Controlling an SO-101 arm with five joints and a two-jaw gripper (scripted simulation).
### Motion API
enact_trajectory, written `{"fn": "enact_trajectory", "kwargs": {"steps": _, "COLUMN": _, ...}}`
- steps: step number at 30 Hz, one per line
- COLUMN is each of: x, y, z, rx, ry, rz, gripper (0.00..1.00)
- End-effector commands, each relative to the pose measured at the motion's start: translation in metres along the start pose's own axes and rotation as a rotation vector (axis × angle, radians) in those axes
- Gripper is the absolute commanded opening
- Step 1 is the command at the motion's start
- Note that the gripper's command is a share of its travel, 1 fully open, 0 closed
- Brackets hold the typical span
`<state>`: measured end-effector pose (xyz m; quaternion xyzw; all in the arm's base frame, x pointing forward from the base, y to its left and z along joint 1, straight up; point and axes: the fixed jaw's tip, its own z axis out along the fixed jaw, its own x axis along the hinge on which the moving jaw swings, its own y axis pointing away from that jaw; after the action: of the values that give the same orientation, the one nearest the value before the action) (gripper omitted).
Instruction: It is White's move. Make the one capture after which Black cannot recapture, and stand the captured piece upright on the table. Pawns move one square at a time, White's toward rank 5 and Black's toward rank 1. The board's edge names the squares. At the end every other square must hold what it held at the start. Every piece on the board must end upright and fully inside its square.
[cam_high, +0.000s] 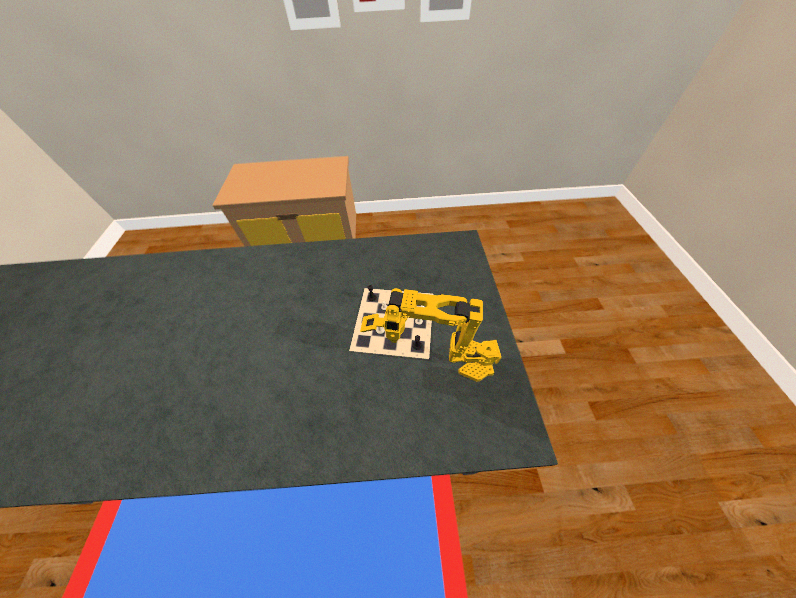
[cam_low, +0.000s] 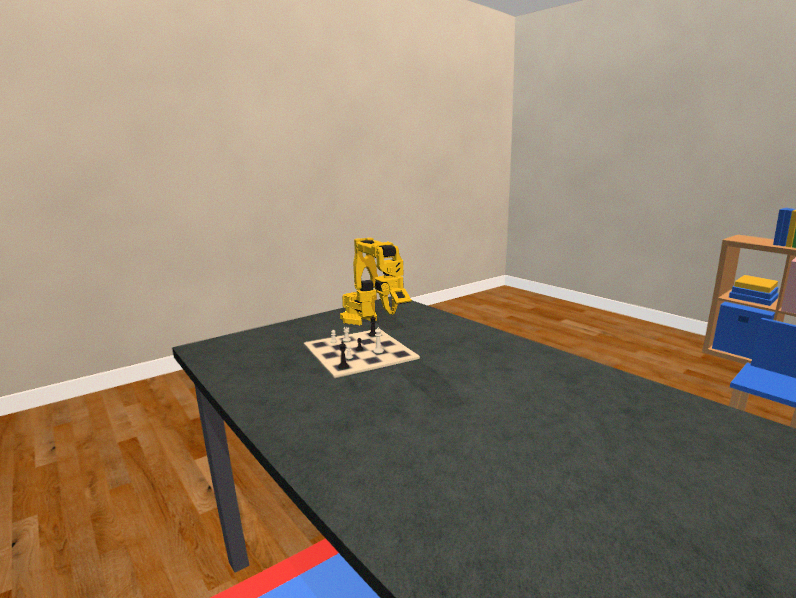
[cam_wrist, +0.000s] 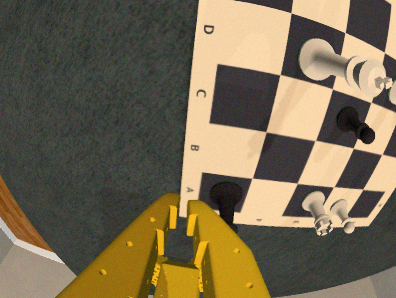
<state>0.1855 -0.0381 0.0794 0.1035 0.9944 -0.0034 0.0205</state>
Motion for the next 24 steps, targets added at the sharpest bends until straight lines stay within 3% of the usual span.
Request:
{"fn": "enact_trajectory", "kwargs": {"steps": 1, "x": 0.002, "y": 0.002, "z": 0.017, "rx": -0.002, "ry": 0.018, "rz": -0.015, "gripper": 0.0}}
{"fn": "enact_trajectory", "kwargs": {"steps": 11, "x": 0.002, "y": 0.002, "z": 0.044, "rx": -0.002, "ry": 0.018, "rz": -0.015, "gripper": 0.0}}
{"fn": "enact_trajectory", "kwargs": {"steps": 24, "x": 0.003, "y": 0.002, "z": 0.048, "rx": -0.002, "ry": 0.018, "rz": -0.015, "gripper": 0.0}}
